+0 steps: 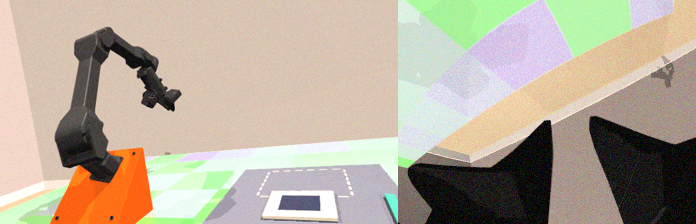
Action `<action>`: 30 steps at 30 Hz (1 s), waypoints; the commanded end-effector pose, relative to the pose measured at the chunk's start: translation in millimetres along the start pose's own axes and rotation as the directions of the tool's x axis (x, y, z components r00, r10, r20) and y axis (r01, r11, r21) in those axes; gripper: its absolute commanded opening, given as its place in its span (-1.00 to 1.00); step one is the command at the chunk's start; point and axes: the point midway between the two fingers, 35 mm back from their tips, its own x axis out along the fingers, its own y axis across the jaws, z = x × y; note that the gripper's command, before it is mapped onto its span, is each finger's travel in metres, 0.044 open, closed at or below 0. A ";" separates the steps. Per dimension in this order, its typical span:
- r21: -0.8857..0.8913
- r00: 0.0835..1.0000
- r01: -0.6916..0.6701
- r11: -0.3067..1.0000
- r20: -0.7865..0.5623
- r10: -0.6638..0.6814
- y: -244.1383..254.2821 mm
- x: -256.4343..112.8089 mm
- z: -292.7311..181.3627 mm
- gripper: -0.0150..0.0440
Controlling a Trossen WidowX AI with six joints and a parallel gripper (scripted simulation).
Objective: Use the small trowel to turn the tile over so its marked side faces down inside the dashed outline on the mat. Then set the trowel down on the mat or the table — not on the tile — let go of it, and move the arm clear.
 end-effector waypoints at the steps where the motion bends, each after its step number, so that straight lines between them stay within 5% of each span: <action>1: 0.000 1.000 0.000 1.000 0.000 0.000 -0.1 0.0 0.0 -0.15; 6: 0.000 1.000 0.000 1.000 0.000 0.000 0.0 0.0 0.0 -0.15; 10: 0.000 1.000 0.000 1.000 0.000 0.000 0.0 0.0 0.0 -0.49; 24: 0.000 1.000 0.000 1.000 0.000 0.000 0.0 0.0 0.0 -0.49; 28: 0.000 1.000 0.000 1.000 0.000 0.000 0.0 0.0 0.0 -0.15; 30: 0.000 1.000 -0.001 1.000 0.000 0.001 0.1 0.0 0.0 -0.15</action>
